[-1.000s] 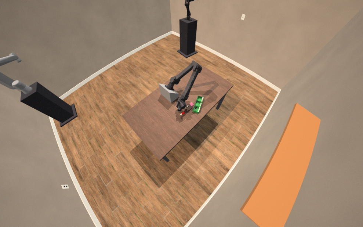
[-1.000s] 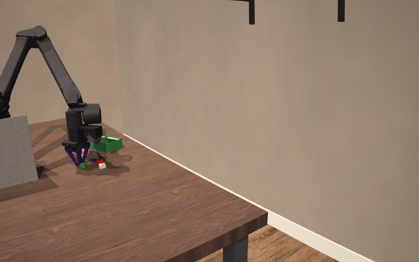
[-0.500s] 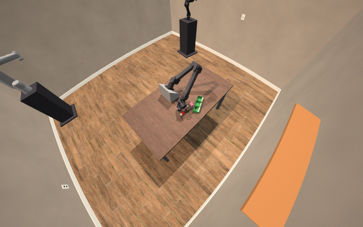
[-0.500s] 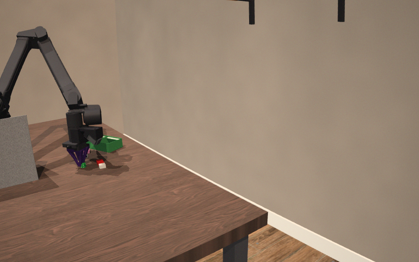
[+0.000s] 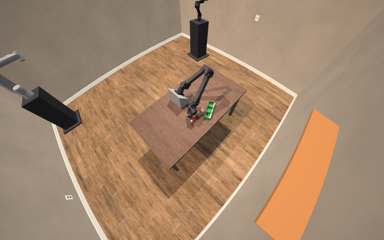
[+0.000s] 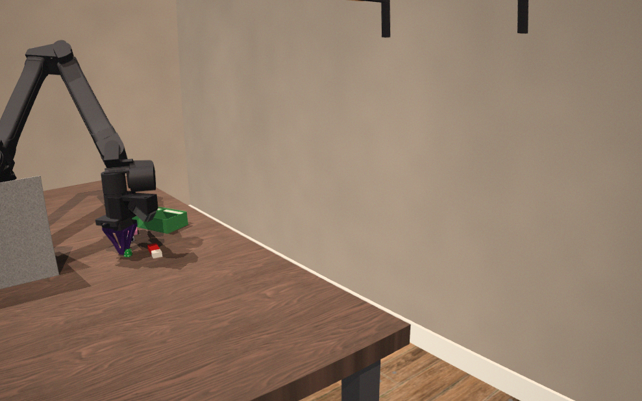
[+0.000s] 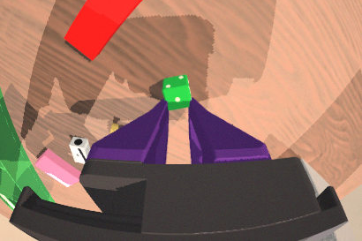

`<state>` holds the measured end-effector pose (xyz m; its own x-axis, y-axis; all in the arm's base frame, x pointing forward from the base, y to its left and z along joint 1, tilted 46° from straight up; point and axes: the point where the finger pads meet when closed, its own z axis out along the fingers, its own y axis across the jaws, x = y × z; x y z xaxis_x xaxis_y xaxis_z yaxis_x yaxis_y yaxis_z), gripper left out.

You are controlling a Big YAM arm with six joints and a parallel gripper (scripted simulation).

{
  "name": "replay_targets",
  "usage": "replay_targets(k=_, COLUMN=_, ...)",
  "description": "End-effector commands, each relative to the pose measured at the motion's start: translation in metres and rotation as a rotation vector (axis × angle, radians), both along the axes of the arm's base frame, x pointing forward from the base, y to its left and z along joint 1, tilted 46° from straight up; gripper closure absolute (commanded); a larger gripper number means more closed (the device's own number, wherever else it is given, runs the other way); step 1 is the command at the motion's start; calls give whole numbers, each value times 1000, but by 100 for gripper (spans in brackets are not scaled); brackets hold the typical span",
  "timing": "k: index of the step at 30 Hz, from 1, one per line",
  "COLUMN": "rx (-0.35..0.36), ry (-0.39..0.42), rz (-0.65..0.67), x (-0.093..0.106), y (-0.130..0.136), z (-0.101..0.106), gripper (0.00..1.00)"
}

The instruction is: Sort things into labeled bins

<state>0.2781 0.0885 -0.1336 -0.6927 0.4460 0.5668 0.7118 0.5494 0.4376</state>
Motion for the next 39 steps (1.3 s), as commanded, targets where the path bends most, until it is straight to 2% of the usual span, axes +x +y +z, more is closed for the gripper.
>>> replay_targets(k=1, rx=-2, ry=-31, rz=0, x=9, y=4, z=6, gripper=90)
replay_targets(k=14, rx=-2, ry=-21, rz=-9, x=9, y=-1, z=3, gripper=90)
replay_targets(k=15, rx=-2, ry=-29, rz=1, x=8, y=4, z=7, gripper=90)
replay_targets(k=16, rx=-1, ry=-31, rz=-19, x=12, y=-9, z=10, gripper=90)
replay_targets(k=18, rx=-7, ry=-47, rz=-18, x=22, y=-15, z=15, gripper=90)
replay_targets(k=35, rx=-13, ry=-55, rz=-17, x=30, y=-54, z=52, gripper=90)
replay_targets(k=37, rx=-8, ry=-39, rz=-18, x=24, y=-53, z=49, gripper=90)
replay_targets(k=38, rx=0, ry=-7, rz=-18, x=13, y=-50, z=43, gripper=90)
replay_targets(k=39, rx=0, ry=-7, rz=-18, x=13, y=-50, z=43, gripper=90)
